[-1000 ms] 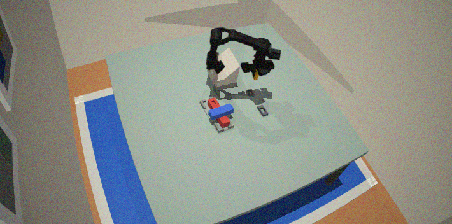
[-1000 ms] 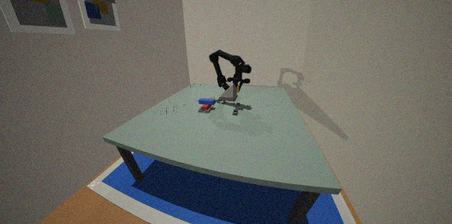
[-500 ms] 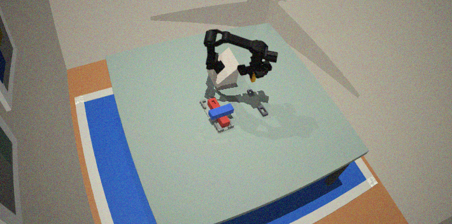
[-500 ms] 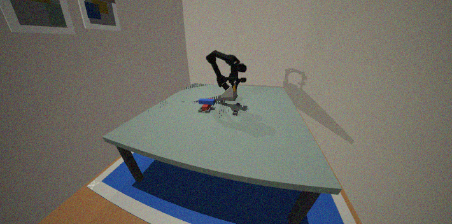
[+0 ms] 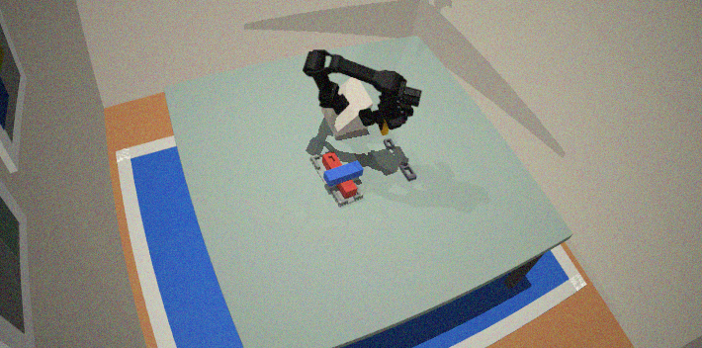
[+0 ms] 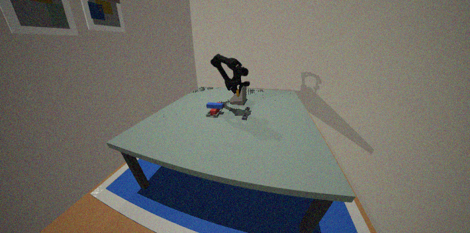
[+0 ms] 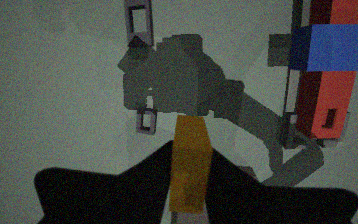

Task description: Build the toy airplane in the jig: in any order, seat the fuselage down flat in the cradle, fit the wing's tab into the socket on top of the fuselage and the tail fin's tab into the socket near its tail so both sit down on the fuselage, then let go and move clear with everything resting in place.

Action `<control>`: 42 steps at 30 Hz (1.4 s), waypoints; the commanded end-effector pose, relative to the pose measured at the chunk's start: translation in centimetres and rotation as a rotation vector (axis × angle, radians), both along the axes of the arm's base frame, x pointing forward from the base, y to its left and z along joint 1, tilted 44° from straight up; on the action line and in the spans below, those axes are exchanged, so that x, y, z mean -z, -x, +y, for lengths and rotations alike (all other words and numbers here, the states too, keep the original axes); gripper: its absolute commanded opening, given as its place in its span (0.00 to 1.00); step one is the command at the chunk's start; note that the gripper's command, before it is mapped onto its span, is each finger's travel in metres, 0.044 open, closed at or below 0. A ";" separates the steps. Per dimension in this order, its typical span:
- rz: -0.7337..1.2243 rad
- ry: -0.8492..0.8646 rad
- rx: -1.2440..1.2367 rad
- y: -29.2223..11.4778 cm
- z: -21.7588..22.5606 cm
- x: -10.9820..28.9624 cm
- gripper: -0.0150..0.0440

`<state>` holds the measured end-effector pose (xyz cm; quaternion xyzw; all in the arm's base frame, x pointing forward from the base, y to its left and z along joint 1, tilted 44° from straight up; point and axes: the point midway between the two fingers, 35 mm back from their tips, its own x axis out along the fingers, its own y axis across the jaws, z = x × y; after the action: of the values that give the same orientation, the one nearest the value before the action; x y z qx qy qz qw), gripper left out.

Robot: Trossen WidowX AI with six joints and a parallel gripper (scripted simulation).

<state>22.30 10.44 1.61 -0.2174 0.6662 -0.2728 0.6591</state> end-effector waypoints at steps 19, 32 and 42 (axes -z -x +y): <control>0.025 -0.003 -0.045 -1.2 -6.1 -3.8 0.25; 0.041 0.009 -0.065 -0.9 -9.9 -5.9 0.25; 0.056 0.025 -0.077 -0.3 -12.7 -7.3 0.25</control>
<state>22.80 -1.50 8.47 -0.2543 0.6729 -0.2493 0.6483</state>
